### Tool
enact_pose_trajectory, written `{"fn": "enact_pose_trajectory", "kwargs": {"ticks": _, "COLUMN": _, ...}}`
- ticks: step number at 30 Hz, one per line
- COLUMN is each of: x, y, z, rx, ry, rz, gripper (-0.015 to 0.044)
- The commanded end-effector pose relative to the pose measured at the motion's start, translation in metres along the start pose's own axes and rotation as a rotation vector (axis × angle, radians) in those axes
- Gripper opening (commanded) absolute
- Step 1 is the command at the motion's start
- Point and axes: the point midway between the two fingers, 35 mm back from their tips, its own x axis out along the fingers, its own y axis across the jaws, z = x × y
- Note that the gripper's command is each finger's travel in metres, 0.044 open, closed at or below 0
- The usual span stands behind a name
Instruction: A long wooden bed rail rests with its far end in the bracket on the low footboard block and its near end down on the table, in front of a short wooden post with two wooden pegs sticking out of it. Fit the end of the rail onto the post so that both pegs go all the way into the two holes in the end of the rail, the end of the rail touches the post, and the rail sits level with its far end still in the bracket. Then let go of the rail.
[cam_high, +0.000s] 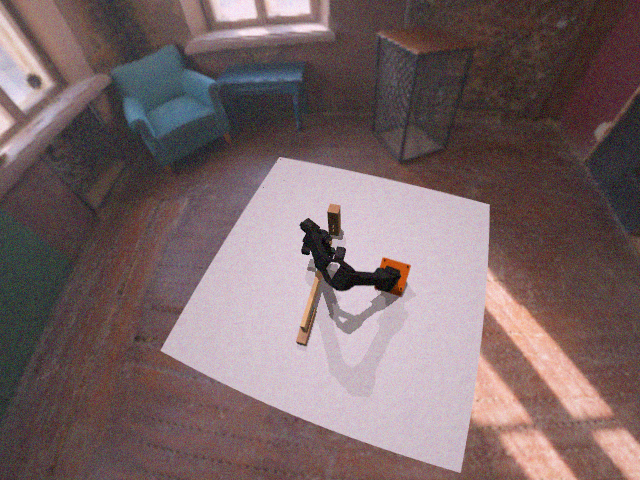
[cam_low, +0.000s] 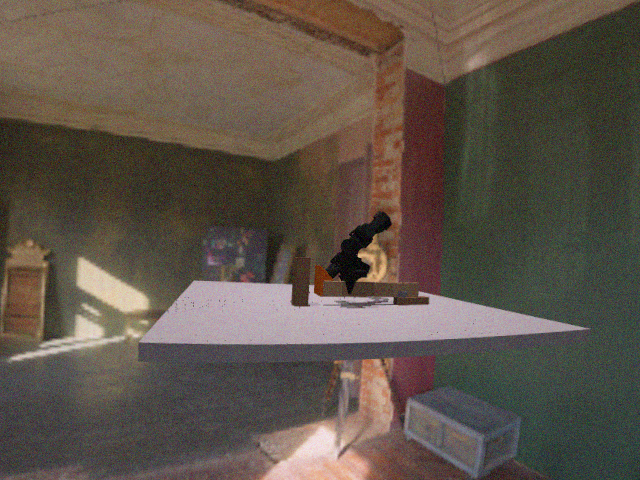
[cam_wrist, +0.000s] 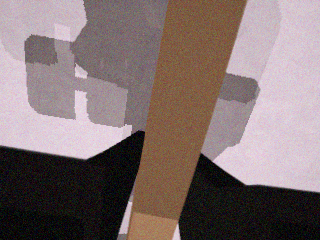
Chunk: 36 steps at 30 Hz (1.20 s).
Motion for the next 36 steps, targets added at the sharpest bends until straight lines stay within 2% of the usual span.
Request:
{"fn": "enact_pose_trajectory", "kwargs": {"ticks": 1, "x": -0.0032, "y": -0.0008, "z": -0.0032, "rx": -0.003, "ry": 0.004, "rz": -0.007, "gripper": 0.0}}
{"fn": "enact_pose_trajectory", "kwargs": {"ticks": 36, "x": -0.0036, "y": -0.0035, "z": -0.0128, "rx": -0.003, "ry": 0.005, "rz": -0.007, "gripper": 0.0}}
